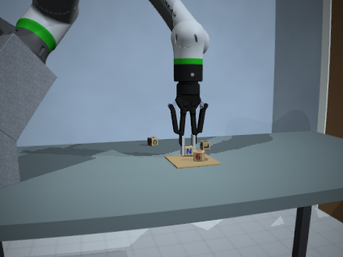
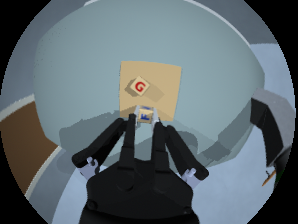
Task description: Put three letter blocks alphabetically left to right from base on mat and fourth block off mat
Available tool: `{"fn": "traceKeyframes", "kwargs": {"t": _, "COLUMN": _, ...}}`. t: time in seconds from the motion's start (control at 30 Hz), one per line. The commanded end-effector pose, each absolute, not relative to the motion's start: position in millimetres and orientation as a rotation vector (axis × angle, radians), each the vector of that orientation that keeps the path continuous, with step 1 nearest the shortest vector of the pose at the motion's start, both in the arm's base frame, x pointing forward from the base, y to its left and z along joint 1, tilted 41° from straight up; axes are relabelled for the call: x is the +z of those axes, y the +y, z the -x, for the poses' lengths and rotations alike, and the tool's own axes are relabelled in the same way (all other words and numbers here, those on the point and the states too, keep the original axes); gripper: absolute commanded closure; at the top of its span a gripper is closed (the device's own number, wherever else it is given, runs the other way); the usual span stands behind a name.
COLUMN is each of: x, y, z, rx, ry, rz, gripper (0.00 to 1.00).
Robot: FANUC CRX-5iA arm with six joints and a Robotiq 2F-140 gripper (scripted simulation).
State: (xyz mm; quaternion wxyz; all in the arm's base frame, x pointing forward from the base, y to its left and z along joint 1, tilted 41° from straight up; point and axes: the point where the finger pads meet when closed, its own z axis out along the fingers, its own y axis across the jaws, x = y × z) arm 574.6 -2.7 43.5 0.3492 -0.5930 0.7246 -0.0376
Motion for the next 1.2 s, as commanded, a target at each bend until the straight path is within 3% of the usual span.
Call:
{"fn": "traceKeyframes", "kwargs": {"t": 0.0, "x": 43.3, "y": -2.8, "z": -574.9, "rx": -0.098, "ry": 1.878, "rz": 1.536, "gripper": 0.84}}
{"fn": "traceKeyframes", "kwargs": {"t": 1.17, "x": 40.9, "y": -1.6, "z": -576.6, "rx": -0.098, "ry": 1.878, "rz": 1.536, "gripper": 0.84}}
